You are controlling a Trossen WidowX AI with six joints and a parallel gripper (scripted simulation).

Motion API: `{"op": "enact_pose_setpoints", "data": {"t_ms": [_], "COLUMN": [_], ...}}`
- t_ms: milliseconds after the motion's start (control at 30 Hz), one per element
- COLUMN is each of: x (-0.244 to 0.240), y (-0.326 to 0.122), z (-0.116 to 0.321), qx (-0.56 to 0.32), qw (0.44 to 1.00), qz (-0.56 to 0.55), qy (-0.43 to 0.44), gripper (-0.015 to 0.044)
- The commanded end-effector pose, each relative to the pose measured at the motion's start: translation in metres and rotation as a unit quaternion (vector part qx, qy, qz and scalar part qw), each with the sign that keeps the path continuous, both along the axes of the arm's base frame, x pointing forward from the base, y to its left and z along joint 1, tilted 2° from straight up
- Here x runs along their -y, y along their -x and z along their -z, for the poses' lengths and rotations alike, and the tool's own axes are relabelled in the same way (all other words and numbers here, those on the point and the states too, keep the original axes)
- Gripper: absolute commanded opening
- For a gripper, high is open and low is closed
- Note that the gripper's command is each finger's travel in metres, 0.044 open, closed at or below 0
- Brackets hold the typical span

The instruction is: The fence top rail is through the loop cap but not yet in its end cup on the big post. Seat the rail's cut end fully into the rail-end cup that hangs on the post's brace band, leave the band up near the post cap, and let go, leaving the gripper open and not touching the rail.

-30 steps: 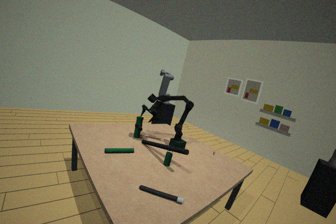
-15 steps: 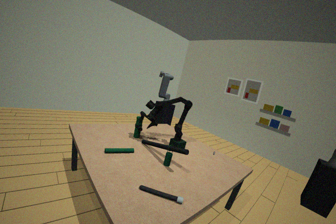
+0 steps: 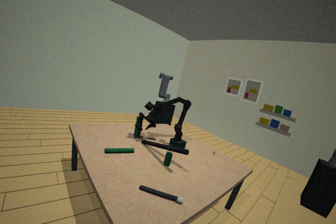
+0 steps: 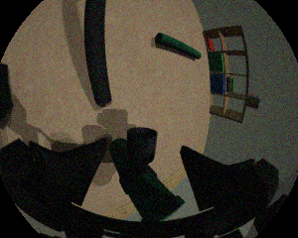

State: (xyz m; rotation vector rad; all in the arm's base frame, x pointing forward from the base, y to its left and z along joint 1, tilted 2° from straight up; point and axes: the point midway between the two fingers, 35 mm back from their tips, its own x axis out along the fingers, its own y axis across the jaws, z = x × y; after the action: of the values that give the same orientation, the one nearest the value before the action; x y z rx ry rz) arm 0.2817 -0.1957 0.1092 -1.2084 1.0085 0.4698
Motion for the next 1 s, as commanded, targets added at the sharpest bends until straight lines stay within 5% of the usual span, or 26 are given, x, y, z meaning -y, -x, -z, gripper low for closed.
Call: {"op": "enact_pose_setpoints", "data": {"t_ms": [0,967], "x": [0.001,0.009], "y": [-0.003,-0.026], "z": [0.007,0.047], "qx": [-0.003,-0.002], "qw": [1.000,1.000], "qz": [0.001,0.001], "qy": [-0.002,-0.002], "gripper": [0.0440,0.0440]}}
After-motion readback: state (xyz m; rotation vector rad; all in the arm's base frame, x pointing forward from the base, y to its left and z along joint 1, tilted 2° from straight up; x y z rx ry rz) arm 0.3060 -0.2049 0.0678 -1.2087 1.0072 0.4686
